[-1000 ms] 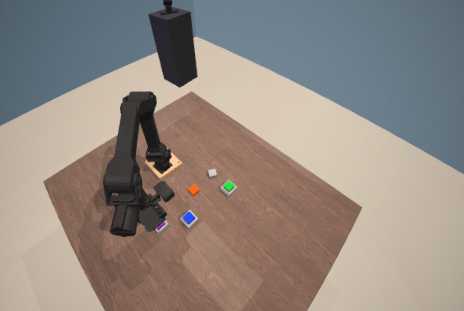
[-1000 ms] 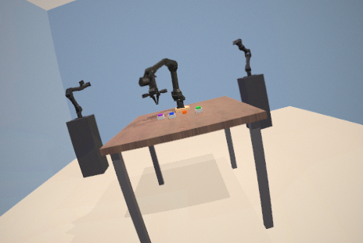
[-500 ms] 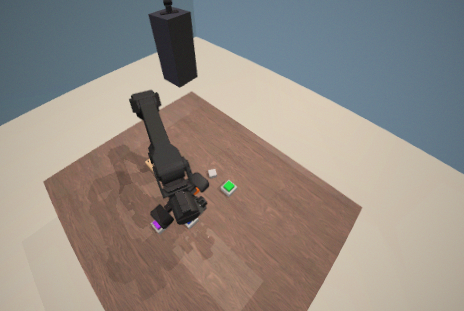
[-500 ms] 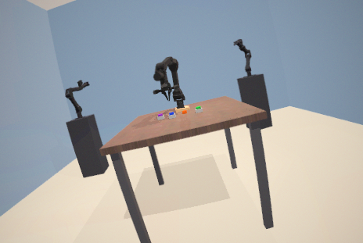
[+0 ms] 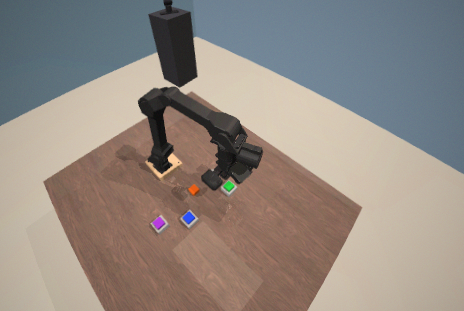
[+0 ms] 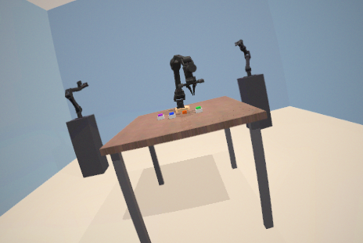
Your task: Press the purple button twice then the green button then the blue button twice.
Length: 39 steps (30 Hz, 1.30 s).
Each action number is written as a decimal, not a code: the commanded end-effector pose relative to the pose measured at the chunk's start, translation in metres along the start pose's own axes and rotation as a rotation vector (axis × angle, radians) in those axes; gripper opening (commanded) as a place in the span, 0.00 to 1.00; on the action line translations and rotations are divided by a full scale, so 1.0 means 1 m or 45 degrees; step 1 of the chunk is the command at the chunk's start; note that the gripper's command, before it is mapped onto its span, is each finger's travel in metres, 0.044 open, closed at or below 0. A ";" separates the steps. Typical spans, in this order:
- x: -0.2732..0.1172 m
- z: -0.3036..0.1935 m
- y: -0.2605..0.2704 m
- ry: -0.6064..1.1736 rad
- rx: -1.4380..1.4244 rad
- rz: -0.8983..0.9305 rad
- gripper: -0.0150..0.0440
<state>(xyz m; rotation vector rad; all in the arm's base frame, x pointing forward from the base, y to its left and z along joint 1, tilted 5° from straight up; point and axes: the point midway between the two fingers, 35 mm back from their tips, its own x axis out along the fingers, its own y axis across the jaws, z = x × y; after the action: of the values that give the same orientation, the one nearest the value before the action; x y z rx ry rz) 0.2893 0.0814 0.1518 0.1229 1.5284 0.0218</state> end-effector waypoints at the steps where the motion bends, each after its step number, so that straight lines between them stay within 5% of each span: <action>1: 0.001 -0.002 0.013 0.003 0.029 -0.008 0.29; 8: 0.060 -0.002 0.013 0.003 0.029 -0.007 0.29; 39: 0.096 -0.002 0.013 0.003 0.029 -0.007 0.29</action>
<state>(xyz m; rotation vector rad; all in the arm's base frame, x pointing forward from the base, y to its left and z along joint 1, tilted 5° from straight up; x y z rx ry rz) 0.2933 0.1039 0.0607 0.1369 1.5235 0.0092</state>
